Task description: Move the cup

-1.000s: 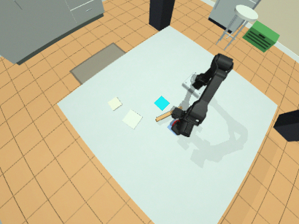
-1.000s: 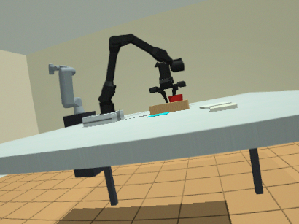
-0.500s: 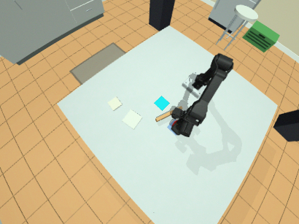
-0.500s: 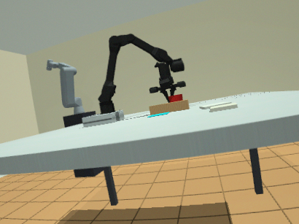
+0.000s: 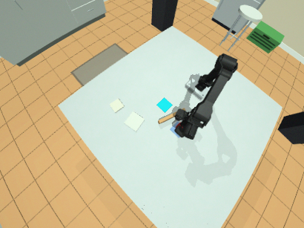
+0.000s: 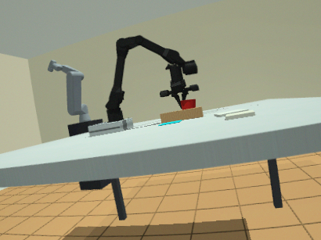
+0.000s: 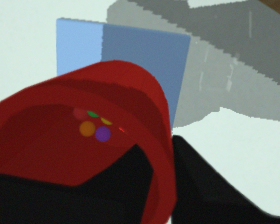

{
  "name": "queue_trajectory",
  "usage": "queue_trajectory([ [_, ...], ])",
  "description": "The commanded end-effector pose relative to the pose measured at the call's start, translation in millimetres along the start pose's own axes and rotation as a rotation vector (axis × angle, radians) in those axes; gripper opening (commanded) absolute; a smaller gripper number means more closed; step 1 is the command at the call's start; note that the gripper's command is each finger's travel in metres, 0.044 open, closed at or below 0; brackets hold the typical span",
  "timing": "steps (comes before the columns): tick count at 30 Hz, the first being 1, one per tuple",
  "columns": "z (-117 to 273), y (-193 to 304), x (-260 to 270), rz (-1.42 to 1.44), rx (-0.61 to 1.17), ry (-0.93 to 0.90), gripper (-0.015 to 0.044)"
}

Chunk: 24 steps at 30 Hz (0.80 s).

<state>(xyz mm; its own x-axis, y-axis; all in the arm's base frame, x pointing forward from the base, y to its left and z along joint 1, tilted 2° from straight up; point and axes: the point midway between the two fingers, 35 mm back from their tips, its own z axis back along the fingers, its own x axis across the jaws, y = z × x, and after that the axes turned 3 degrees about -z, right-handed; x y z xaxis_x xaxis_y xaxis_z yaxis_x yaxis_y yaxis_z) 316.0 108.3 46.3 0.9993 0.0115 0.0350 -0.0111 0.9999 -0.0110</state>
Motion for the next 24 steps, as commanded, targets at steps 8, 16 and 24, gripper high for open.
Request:
queue_trajectory([
  [8,41,1,2,-0.005,-0.001,-0.008,0.0000],
  [16,55,2,1,-0.006,-0.002,-0.007,0.0000],
  [24,54,3,0,-0.001,0.002,-0.005,0.0000],
])
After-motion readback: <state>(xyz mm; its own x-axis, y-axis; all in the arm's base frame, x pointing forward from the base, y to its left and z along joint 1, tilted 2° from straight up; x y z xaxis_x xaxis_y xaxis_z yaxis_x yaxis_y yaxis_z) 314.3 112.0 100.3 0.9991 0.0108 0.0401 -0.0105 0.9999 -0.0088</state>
